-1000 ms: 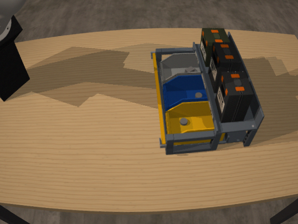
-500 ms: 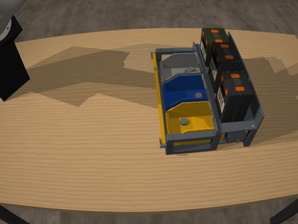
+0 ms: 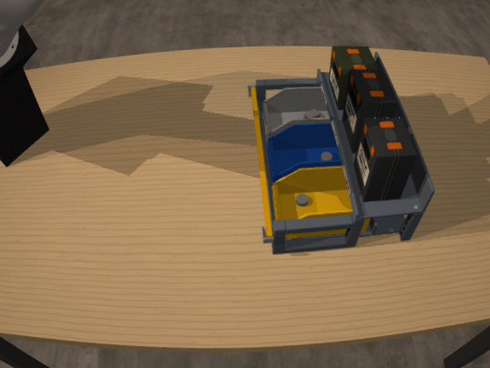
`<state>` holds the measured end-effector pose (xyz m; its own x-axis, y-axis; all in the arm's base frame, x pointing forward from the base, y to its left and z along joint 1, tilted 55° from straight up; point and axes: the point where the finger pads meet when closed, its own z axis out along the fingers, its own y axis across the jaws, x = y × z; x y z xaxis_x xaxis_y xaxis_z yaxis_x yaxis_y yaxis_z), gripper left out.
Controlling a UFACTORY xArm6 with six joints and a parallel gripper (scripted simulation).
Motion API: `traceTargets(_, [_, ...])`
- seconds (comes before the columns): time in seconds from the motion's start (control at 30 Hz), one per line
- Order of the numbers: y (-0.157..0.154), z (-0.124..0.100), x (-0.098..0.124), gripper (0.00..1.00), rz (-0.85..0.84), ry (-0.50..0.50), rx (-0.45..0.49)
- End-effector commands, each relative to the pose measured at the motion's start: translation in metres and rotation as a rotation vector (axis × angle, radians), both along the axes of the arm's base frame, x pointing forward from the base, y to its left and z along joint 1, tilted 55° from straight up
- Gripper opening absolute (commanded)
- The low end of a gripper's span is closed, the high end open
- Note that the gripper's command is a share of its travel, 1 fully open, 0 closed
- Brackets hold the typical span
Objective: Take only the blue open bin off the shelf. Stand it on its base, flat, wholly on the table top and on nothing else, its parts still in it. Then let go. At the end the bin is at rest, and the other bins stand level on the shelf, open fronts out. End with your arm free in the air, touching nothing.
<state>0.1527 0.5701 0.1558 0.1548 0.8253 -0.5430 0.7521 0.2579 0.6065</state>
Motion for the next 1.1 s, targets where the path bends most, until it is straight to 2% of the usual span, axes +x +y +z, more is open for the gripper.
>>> traceTargets(0.0, [0.001, 0.002, -0.001, 1.0, 0.0, 0.0, 0.003])
traceTargets(0.1, [0.001, 0.002, -0.001, 1.0, 0.0, 0.0, 0.003])
traceTargets(0.27, [-0.035, 0.035, 0.002, 1.0, 0.0, 0.0, 0.003])
traceTargets(0.67, [-0.035, 0.035, 0.002, 1.0, 0.0, 0.0, 0.003])
traceTargets(0.83, [-0.072, 0.07, 0.004, 1.0, 0.0, 0.0, 0.002])
traceTargets(1.07, [-0.072, 0.07, 0.004, 1.0, 0.0, 0.0, 0.002])
